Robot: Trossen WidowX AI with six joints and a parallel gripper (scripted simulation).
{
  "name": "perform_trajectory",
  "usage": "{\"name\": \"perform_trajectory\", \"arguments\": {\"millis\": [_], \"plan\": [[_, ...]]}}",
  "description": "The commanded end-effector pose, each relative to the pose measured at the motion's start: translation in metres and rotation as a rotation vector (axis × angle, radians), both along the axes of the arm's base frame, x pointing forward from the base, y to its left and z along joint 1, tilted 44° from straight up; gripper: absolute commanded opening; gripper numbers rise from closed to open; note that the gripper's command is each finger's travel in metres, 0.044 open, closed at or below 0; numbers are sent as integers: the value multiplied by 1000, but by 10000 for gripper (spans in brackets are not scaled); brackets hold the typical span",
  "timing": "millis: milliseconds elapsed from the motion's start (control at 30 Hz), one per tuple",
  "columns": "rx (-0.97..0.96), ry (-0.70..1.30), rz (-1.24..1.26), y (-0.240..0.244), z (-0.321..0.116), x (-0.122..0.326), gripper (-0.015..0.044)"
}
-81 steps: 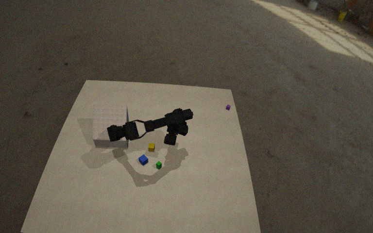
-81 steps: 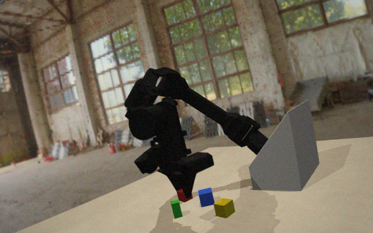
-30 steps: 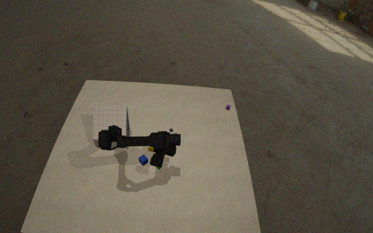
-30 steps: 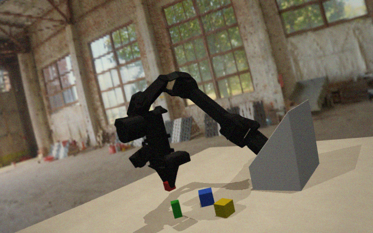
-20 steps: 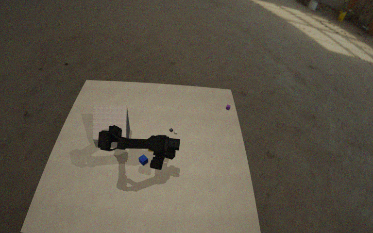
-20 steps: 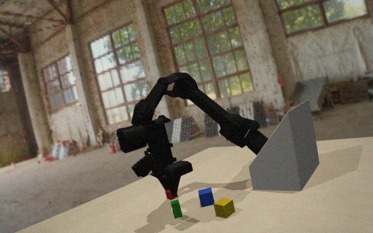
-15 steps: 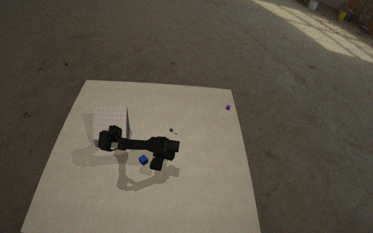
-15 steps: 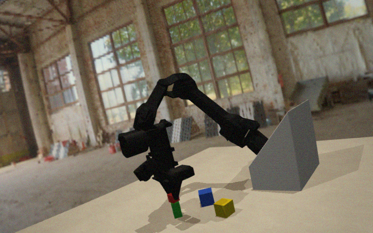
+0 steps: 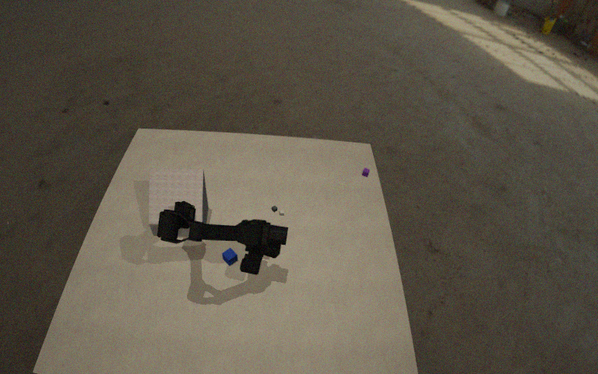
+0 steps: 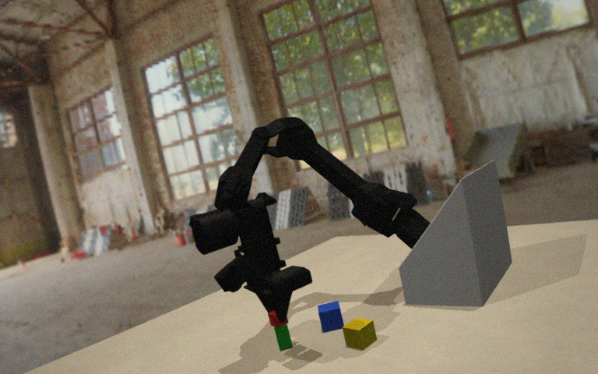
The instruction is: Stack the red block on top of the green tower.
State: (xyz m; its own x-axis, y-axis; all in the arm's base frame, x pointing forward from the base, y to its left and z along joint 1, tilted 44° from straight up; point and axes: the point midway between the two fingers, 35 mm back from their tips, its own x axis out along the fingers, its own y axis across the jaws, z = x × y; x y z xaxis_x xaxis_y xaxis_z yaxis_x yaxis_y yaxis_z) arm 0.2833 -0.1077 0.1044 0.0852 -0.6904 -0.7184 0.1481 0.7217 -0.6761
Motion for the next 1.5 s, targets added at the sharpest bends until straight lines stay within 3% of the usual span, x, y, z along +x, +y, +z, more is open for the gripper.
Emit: {"name": "perform_trajectory", "arguments": {"millis": [0, 400, 967, 1467], "plan": [[1, 3, 5, 0, -1, 0, 0], [1, 3, 5, 3, 3, 0, 0], [0, 2, 2, 0, 0, 0, 440], [0, 2, 2, 0, 0, 0, 440]]}}
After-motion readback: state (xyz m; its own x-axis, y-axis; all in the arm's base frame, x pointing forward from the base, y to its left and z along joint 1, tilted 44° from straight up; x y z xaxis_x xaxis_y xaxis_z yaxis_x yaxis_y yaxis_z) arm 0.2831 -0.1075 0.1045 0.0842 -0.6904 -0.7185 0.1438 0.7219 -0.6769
